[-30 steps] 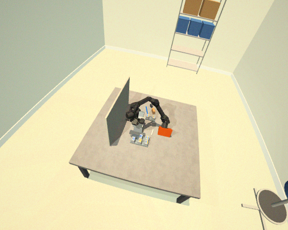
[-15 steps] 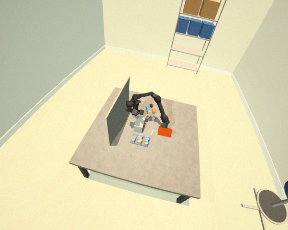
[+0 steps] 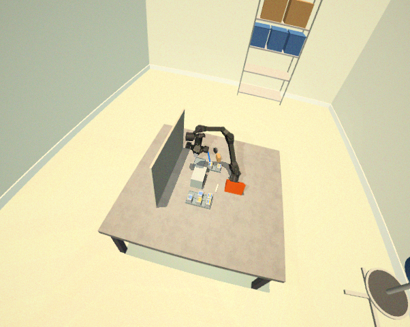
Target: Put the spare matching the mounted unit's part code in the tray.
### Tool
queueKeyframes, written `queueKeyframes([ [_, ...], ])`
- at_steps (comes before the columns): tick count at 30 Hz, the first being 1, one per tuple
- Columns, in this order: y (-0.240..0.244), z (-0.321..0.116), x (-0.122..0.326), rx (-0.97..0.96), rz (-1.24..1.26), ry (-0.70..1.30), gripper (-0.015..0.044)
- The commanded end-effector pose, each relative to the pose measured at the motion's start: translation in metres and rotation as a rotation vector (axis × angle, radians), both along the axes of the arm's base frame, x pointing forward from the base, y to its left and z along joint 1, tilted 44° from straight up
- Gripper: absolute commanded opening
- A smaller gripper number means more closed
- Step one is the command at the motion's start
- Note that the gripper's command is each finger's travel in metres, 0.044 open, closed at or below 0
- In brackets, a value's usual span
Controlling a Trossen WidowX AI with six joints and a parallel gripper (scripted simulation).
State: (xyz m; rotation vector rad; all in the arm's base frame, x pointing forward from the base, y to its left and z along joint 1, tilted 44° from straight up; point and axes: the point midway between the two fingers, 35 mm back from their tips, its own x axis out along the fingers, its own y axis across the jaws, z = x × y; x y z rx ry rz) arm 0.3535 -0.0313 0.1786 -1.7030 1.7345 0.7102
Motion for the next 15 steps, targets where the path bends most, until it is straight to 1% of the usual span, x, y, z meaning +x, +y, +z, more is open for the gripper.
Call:
queueKeyframes([
  [1, -0.019, 0.018, -0.010, -0.019, 0.004, 0.006, 0.0000],
  [7, -0.050, 0.045, -0.030, -0.048, 0.001, 0.018, 0.0000],
  [15, -0.052, 0.043, -0.030, -0.048, 0.000, 0.018, 0.0000],
])
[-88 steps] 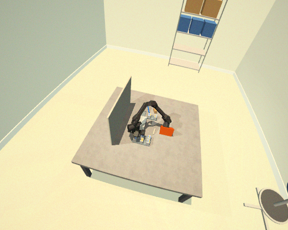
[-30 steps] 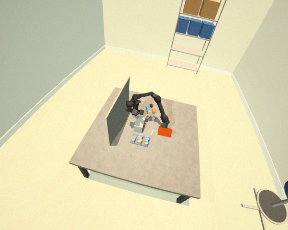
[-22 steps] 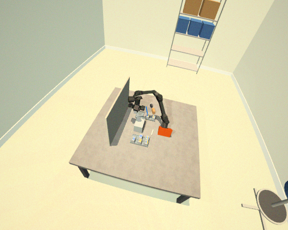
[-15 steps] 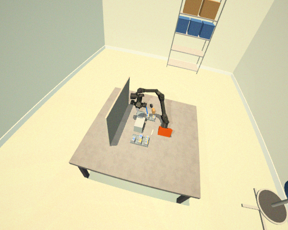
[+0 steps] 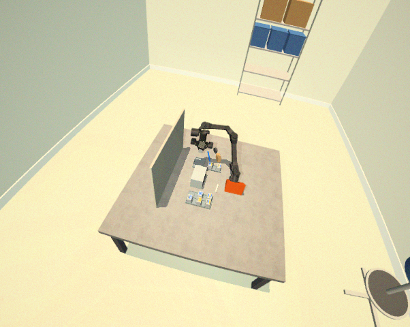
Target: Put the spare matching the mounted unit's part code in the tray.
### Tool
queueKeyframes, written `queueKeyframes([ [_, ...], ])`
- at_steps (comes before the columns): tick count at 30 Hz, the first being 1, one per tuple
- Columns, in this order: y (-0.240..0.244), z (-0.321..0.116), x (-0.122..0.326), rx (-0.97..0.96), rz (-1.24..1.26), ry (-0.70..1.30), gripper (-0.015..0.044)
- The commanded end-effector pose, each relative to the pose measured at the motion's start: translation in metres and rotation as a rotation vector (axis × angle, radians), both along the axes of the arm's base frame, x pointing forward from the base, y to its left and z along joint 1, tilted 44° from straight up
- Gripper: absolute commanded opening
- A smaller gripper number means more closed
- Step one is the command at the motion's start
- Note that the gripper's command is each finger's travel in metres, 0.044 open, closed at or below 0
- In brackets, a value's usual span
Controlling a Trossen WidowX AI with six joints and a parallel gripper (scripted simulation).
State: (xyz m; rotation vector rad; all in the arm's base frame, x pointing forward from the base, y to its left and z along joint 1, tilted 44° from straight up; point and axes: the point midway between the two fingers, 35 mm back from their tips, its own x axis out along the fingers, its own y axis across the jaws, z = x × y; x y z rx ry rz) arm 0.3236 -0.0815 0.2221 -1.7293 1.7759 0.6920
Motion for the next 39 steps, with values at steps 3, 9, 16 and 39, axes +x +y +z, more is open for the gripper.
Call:
queueKeyframes([
  [3, -0.003, -0.003, 0.001, -0.002, 0.002, 0.001, 0.0000],
  [9, -0.007, -0.006, 0.002, 0.000, 0.001, 0.002, 0.0000],
  [16, -0.010, -0.011, 0.003, 0.002, -0.001, 0.002, 0.0000],
  [39, -0.024, -0.025, 0.005, 0.009, -0.005, 0.002, 0.0000],
])
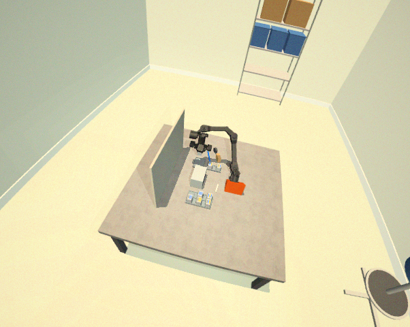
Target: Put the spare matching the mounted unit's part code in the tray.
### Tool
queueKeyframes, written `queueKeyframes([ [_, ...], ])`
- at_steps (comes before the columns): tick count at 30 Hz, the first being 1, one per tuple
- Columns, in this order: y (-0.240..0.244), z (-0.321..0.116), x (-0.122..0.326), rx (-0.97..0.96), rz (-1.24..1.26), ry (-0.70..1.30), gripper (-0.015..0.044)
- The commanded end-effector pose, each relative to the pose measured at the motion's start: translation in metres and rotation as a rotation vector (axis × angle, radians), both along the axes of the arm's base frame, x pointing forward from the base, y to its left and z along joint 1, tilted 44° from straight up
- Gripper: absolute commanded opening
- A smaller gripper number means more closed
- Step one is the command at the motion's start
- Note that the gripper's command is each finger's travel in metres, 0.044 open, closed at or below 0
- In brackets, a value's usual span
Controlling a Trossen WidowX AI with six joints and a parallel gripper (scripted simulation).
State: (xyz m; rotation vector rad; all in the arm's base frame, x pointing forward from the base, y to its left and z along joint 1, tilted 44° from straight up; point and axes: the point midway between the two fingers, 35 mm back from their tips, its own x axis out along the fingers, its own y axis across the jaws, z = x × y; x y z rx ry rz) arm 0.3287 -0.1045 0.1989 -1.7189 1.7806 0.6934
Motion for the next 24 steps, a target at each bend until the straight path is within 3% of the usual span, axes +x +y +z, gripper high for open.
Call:
queueKeyframes([
  [1, -0.001, -0.003, 0.000, 0.005, 0.002, 0.001, 0.0000],
  [24, -0.015, -0.017, 0.002, 0.010, -0.002, 0.001, 0.0000],
])
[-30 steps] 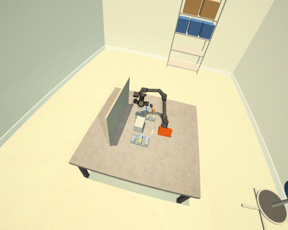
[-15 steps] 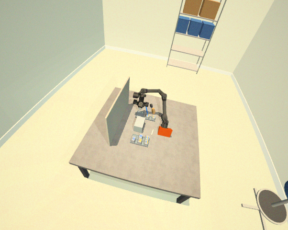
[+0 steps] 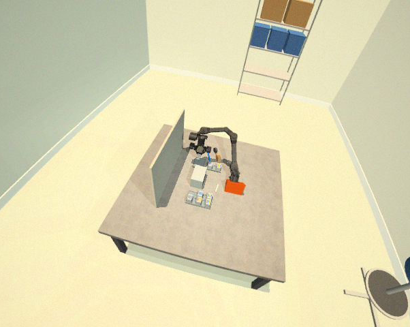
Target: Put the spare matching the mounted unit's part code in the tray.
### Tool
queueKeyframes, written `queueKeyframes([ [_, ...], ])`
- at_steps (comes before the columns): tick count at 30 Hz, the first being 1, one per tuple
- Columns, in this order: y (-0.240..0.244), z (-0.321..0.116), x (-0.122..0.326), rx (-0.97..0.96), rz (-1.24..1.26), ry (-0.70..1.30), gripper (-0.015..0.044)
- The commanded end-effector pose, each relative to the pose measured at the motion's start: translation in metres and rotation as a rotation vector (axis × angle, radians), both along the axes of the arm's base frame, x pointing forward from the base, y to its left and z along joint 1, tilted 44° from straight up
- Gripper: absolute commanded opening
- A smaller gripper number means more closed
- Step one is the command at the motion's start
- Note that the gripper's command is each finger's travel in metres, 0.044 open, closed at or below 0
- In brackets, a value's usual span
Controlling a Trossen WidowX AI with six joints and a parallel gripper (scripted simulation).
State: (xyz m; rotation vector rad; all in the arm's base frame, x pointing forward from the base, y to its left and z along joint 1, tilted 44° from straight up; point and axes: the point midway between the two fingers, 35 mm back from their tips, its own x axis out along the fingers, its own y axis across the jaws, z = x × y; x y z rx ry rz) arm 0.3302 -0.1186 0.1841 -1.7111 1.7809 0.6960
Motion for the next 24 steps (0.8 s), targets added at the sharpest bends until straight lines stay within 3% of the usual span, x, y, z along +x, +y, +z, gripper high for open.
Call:
queueKeyframes([
  [1, -0.001, -0.003, 0.000, 0.005, 0.003, 0.000, 0.0000],
  [24, -0.015, -0.016, 0.000, 0.009, -0.001, 0.000, 0.0000],
])
